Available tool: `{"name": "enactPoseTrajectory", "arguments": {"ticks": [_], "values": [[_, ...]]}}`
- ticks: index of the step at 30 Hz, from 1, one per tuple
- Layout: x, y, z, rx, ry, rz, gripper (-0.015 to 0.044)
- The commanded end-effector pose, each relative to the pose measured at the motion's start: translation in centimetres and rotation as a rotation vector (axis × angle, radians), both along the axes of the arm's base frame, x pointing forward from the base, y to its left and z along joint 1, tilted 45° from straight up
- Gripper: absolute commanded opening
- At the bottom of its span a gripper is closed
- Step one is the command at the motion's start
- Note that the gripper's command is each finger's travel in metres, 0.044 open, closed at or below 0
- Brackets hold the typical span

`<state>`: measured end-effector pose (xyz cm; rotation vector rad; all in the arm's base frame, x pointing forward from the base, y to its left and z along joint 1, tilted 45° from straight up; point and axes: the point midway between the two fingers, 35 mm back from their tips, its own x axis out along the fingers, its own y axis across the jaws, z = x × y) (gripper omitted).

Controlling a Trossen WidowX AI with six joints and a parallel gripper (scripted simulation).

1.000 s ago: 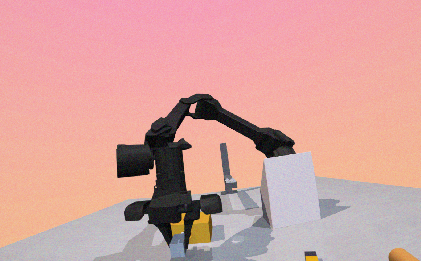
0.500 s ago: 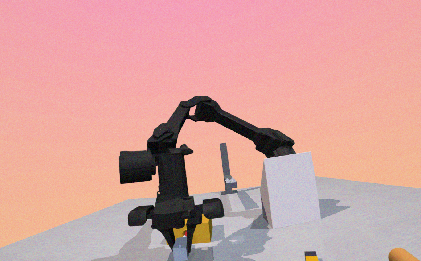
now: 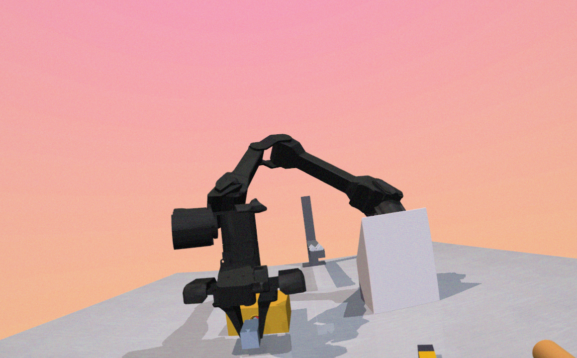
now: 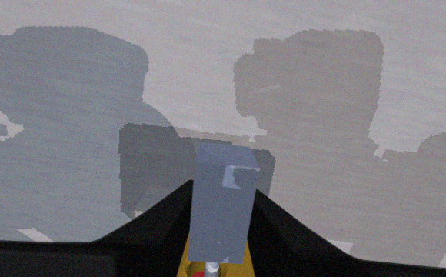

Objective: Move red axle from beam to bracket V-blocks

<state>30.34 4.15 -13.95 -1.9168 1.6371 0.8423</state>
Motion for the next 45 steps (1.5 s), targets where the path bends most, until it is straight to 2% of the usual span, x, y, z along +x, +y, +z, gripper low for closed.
{"name": "enactPoseTrajectory", "arguments": {"ticks": [1, 22, 36, 45], "values": [[0.1, -0.5, 0.6, -0.004, -0.005, 0.005, 0.0], [0.1, -1.2, 1.3, -0.006, -0.005, 0.005, 0.0], [-0.2, 3.0, -2.7, -0.002, -0.006, 0.005, 0.0], [-0.2, 3.4, -2.4, -0.001, -0.006, 0.005, 0.0]]}}
